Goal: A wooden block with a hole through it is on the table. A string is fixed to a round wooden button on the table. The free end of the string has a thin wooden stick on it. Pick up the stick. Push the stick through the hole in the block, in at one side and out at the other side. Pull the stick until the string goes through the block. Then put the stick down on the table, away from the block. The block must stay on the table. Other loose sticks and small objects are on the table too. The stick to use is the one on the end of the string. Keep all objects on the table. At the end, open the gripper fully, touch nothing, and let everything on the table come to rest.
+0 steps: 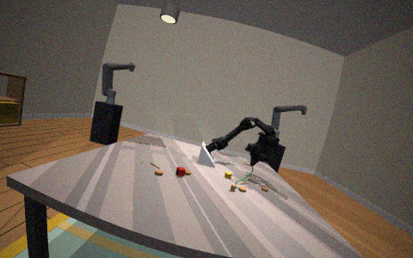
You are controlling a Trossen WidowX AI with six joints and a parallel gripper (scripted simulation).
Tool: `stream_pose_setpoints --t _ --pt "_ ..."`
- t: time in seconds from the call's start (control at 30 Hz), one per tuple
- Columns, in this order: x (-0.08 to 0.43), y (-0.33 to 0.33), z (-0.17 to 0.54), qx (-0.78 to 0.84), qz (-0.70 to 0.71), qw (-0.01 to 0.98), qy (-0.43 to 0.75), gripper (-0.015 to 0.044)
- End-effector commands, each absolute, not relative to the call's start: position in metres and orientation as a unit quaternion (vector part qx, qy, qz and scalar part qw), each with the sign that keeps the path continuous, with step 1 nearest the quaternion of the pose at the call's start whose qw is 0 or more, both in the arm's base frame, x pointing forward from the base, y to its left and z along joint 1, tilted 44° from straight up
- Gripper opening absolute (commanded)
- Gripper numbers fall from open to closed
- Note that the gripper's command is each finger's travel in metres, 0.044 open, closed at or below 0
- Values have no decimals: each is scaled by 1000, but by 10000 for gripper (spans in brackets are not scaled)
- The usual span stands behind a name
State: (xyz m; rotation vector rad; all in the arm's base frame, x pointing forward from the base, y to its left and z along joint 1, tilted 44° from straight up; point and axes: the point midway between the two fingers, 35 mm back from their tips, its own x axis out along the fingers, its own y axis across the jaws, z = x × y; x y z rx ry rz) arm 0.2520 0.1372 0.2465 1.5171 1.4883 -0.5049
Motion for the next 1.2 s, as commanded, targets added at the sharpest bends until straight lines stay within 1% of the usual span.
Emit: stream_pose_setpoints --t 0.0,1.17 --pt "254 141 239 617 -198 452 614 0" --pt "266 160 206 629 -142 405 648 0"
